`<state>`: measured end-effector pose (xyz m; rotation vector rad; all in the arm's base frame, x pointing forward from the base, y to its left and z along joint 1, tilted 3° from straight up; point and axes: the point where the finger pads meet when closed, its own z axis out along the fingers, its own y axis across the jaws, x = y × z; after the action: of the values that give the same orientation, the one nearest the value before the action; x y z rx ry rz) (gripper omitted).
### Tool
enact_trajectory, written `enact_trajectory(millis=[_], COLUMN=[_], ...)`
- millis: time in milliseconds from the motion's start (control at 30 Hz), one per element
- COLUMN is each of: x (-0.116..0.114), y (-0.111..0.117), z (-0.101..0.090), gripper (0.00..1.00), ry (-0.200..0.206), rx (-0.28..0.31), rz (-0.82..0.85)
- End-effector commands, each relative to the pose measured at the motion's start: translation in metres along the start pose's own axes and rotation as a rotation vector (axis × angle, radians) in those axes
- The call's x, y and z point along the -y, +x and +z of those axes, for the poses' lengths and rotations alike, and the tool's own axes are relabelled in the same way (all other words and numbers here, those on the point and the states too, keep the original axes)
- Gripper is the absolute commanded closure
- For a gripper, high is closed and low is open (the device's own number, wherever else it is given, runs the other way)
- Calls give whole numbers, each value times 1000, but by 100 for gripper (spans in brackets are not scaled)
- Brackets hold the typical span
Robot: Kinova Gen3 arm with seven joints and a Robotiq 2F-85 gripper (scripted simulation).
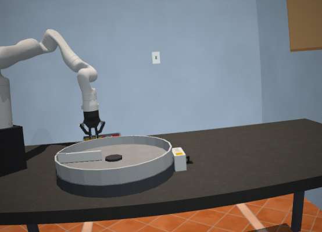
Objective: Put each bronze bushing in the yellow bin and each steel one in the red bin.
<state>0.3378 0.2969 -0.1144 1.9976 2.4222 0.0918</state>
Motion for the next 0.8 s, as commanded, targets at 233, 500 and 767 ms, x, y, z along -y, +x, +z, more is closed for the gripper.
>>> enact_trajectory(millis=[233, 500, 767], x=[-1, -1, 1], y=[0, 0, 0], z=[-1, -1, -6], gripper=[81, 81, 81], ry=[-1, -1, -1], rx=[-1, -1, -1], rz=[0, 0, 0])
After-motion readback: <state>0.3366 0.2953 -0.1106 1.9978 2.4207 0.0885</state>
